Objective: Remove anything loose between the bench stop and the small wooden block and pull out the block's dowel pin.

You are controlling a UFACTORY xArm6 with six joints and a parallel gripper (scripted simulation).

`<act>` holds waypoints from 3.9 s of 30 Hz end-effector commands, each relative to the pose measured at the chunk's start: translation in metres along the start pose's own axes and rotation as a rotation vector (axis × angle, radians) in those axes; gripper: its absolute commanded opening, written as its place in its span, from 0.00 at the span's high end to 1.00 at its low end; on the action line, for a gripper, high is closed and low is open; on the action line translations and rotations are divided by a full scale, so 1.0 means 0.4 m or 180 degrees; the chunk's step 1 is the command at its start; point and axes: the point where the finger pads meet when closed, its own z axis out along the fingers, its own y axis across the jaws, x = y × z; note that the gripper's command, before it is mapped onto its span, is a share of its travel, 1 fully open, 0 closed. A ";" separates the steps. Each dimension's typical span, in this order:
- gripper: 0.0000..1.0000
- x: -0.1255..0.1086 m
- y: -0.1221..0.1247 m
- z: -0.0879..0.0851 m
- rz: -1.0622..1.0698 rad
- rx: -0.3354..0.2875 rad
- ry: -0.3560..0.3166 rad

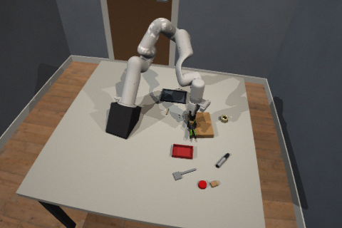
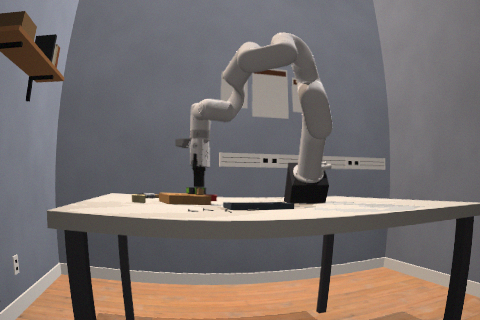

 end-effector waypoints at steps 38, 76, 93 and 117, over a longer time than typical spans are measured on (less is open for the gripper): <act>1.00 0.003 -0.001 -0.005 -0.1296 -0.0005 0.0006; 1.00 0.003 -0.001 -0.007 -0.3185 -0.0006 0.0005; 1.00 0.003 -0.001 -0.008 -0.4066 -0.0007 0.0004; 1.00 0.003 -0.001 -0.010 -0.3035 -0.0006 0.0005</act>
